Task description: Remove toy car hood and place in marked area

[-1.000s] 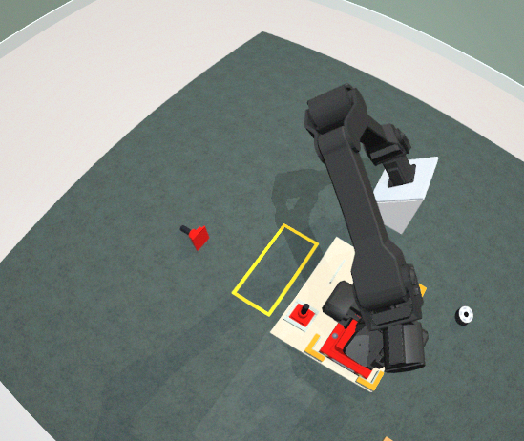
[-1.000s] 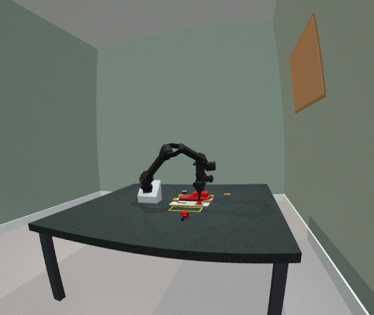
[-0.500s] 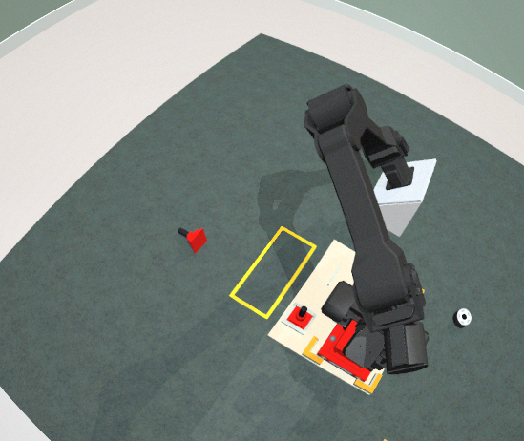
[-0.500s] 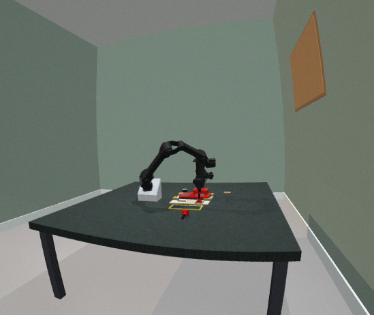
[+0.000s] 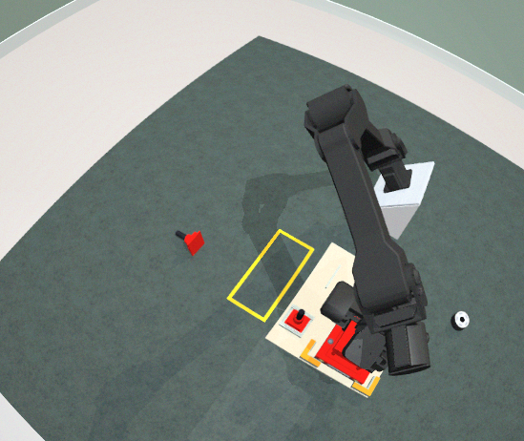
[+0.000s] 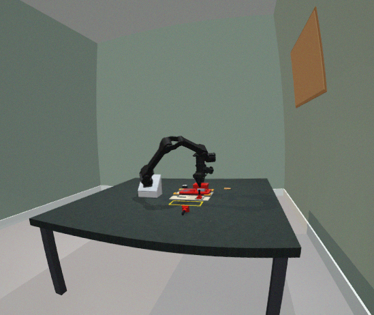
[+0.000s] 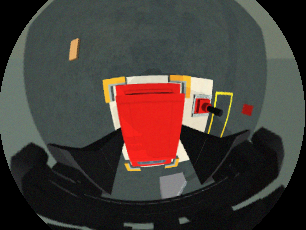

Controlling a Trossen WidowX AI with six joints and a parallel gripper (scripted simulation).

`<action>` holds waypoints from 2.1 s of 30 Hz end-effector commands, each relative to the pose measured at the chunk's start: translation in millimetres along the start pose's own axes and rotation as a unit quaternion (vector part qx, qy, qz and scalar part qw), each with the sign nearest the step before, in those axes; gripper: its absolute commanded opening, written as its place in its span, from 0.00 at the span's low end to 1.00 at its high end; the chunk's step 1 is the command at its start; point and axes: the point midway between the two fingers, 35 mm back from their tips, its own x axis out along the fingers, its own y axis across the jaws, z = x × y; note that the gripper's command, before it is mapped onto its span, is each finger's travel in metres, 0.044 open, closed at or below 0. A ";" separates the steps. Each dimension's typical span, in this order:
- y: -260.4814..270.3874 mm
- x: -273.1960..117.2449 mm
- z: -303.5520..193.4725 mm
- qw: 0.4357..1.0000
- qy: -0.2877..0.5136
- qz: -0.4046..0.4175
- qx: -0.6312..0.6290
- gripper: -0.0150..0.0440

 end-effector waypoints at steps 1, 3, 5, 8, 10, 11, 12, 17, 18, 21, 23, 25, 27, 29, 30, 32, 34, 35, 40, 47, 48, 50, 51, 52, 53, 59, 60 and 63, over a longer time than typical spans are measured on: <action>0.6 -3.8 1.3 1.000 0.000 0.004 0.005 0.25; 0.8 -7.2 1.5 1.000 0.000 0.004 0.005 0.25; 1.0 -12.9 1.8 1.000 0.000 0.004 0.005 0.25; 1.2 -25.2 2.1 1.000 0.000 0.004 0.005 0.25; 1.2 -33.9 2.0 1.000 0.000 0.005 0.005 0.25; 1.1 -38.3 1.8 1.000 0.000 0.005 0.005 0.25; 1.0 -42.7 1.6 1.000 0.000 0.005 0.005 0.25; -1.8 -42.8 1.2 1.000 -0.002 0.002 0.000 0.25; -5.4 -43.2 1.6 1.000 -0.001 0.002 0.000 0.25; -18.5 -44.6 3.0 1.000 -0.001 0.004 -0.001 0.25; -27.2 -45.5 3.6 1.000 -0.001 0.004 -0.001 0.25; -36.0 -46.3 4.0 1.000 -0.001 0.005 -0.001 0.25; -44.7 -47.0 4.2 1.000 -0.001 0.005 -0.001 0.25; -53.4 -47.6 4.2 1.000 -0.001 0.006 -0.001 0.25; -57.8 -47.9 4.1 1.000 -0.001 0.006 -0.001 0.25; -66.5 -48.4 3.8 1.000 -0.001 0.007 -0.001 0.25; -75.1 -48.9 3.2 1.000 -0.001 0.007 -0.001 0.25; -79.5 -49.1 2.9 1.000 -0.001 0.007 0.000 0.25; -100.8 -49.9 0.2 1.000 0.000 0.007 0.000 0.25; -130.0 -50.5 -5.7 1.000 0.000 0.007 0.000 0.25; -134.1 -50.6 -6.7 1.000 0.000 0.007 0.000 0.25; -142.2 -50.6 -9.0 1.000 0.000 0.006 0.001 0.25; -146.2 -50.6 -10.2 1.000 0.000 0.006 0.001 0.25; -150.2 -50.6 -11.4 1.000 0.000 0.006 0.001 0.25; -154.1 -50.6 -12.7 1.000 0.000 0.006 0.001 0.25; -177.3 -50.4 -21.6 1.000 0.001 0.004 0.002 0.25; -181.1 -50.3 -23.2 1.000 0.001 0.004 0.002 0.25; -192.2 -50.1 -28.4 1.000 0.001 0.002 0.002 0.25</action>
